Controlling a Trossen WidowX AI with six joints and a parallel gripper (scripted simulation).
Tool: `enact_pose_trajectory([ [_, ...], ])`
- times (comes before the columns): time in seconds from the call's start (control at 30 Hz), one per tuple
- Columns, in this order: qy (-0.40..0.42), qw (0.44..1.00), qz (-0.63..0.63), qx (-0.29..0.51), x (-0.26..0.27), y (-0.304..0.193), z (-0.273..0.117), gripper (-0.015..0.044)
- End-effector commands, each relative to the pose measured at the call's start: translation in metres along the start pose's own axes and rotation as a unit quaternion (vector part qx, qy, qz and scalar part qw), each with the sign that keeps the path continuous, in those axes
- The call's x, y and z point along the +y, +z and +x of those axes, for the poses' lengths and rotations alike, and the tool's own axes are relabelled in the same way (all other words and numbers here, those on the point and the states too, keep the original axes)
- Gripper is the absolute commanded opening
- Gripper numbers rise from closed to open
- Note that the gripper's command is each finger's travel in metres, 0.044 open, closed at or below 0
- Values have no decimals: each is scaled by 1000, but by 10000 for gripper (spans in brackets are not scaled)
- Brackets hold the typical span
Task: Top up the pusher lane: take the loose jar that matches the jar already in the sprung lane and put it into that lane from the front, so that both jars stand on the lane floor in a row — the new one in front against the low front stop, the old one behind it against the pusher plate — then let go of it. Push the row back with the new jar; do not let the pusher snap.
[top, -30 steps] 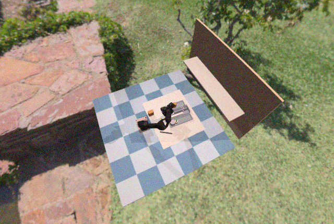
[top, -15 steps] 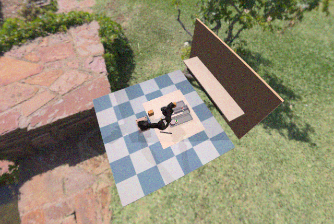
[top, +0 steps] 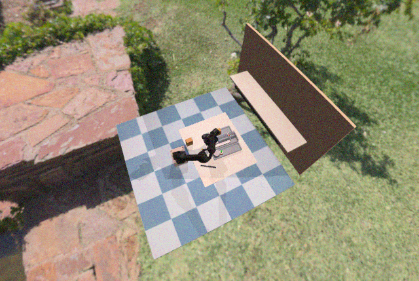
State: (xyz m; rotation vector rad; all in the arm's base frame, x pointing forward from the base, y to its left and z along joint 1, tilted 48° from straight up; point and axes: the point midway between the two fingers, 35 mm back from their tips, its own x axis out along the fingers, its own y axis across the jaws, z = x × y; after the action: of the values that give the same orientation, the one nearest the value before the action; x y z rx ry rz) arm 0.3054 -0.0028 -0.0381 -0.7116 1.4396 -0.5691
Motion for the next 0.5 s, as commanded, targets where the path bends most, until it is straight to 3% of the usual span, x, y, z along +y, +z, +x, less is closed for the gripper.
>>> enact_pose_trajectory([
  [0.0,0,1000,7,-9,-1,9,-2,0],
  [0.47,0,1000,7,-9,-2,14,-2,0],
])
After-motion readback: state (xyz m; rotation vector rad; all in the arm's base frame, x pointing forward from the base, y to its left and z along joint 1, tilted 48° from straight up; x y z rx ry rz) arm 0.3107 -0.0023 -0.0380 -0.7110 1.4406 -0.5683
